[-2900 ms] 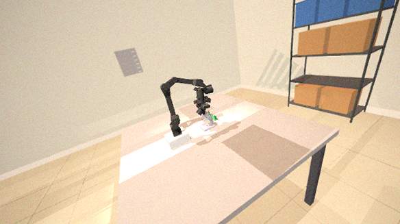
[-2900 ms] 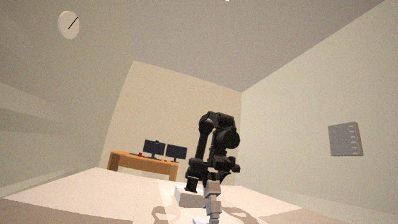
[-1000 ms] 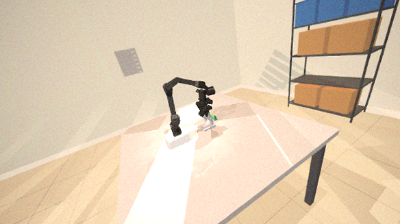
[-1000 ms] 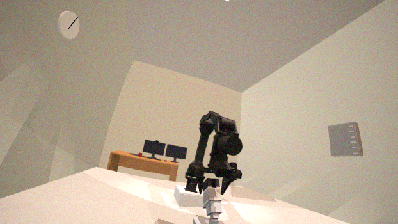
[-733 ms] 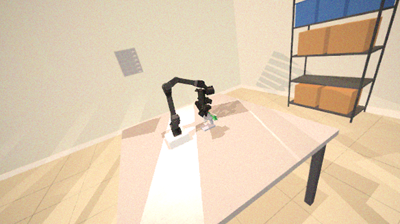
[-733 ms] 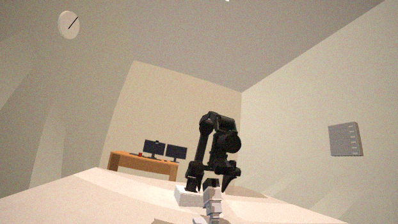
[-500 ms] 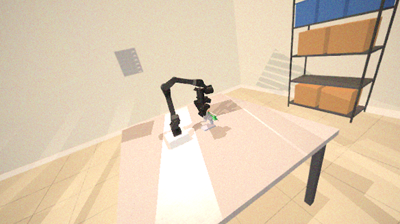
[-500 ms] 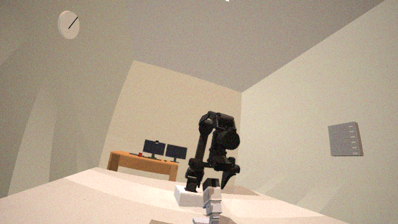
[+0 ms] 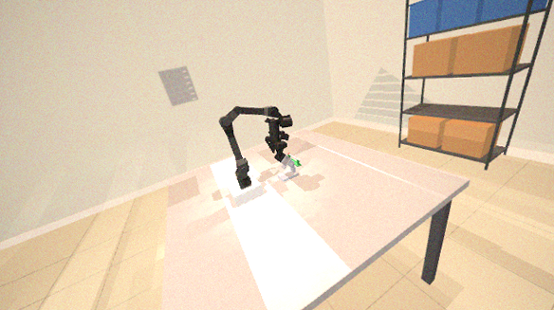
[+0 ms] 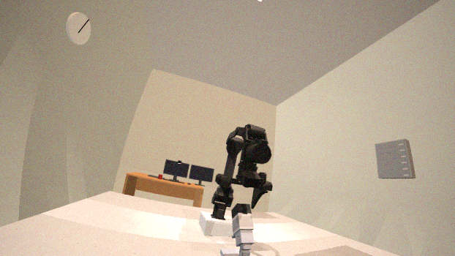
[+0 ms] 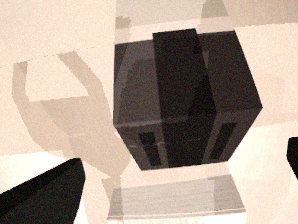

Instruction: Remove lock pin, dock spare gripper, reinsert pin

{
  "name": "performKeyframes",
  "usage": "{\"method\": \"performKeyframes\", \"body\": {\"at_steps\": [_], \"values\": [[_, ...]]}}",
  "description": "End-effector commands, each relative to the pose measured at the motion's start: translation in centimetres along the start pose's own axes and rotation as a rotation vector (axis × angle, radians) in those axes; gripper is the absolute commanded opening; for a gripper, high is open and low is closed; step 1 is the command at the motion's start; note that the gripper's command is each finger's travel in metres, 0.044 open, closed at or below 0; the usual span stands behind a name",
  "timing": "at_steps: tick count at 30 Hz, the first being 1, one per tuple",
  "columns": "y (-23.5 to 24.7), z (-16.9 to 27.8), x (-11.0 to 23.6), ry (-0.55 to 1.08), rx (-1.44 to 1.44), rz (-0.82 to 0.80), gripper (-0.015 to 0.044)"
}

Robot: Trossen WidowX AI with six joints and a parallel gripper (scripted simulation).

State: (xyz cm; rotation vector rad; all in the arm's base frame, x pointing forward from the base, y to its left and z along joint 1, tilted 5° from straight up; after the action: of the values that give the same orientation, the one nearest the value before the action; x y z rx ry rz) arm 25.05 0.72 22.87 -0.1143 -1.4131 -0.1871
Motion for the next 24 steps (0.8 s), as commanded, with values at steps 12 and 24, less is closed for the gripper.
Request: {"method": "performKeyframes", "body": {"at_steps": [12, 24], "values": [[-0.6, 2.0, 2.0, 0.009, -0.007, 0.001, 0.0440], [-0.7, 2.4, 4.0, 0.006, -0.014, -0.001, 0.0440]]}}
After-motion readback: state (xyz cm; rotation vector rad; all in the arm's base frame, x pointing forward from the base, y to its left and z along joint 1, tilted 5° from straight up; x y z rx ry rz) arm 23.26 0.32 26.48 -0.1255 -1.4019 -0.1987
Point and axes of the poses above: the point midway between the two fingers, 35 mm back from their tips, its own x axis back along the fingers, its own y axis across the jaws, z = x × y, the point moved 10 cm from there along x, back along the fingers, and after that the axes turned 15 degrees about -x, right-handed, at the moved point
